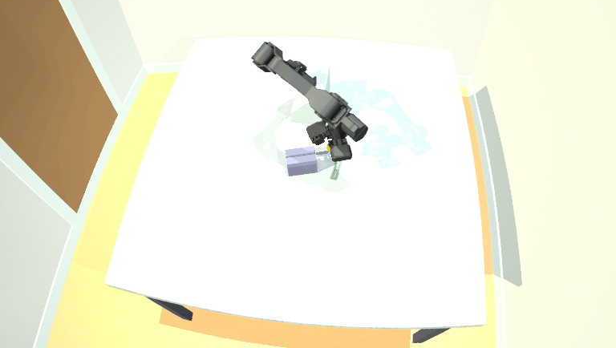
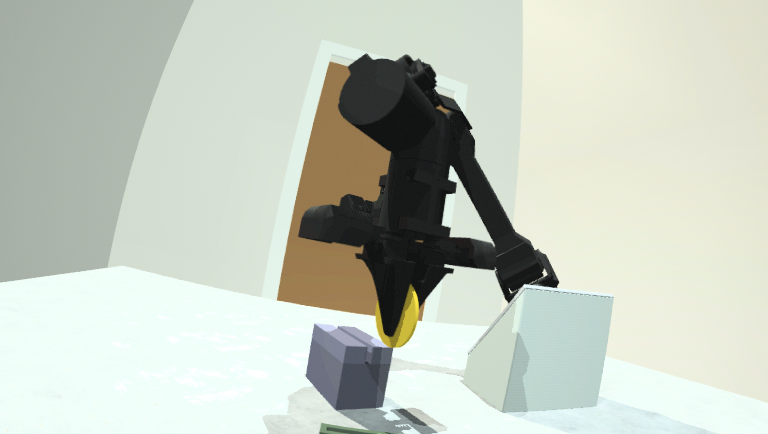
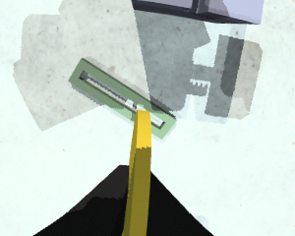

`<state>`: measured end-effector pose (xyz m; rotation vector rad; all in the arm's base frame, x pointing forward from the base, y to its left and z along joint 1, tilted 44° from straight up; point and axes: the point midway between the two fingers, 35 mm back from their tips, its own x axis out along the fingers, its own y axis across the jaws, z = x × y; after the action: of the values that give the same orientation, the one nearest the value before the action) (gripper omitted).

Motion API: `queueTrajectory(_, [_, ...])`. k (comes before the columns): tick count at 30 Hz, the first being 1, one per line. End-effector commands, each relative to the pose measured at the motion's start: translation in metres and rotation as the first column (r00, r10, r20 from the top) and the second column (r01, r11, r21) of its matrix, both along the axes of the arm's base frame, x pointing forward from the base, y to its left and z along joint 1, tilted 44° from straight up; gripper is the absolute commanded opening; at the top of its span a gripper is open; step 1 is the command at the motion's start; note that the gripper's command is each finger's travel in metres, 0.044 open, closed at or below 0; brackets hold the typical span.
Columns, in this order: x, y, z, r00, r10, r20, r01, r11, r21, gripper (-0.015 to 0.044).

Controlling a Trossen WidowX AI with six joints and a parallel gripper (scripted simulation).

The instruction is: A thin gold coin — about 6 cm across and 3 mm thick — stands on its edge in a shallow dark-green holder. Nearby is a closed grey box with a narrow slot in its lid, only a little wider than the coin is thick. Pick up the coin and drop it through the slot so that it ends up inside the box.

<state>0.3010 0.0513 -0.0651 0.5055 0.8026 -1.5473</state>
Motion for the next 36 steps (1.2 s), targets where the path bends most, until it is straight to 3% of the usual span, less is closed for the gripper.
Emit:
queueTrajectory(1, [0.002,-0.007,0.008,1.0,-0.003,0.008,0.003,1.0,0.003,0.0])
queueTrajectory(36, [-0.002,-0.073,0.07,1.0,-0.002,0.005,0.002,1.0,-0.002,0.0])
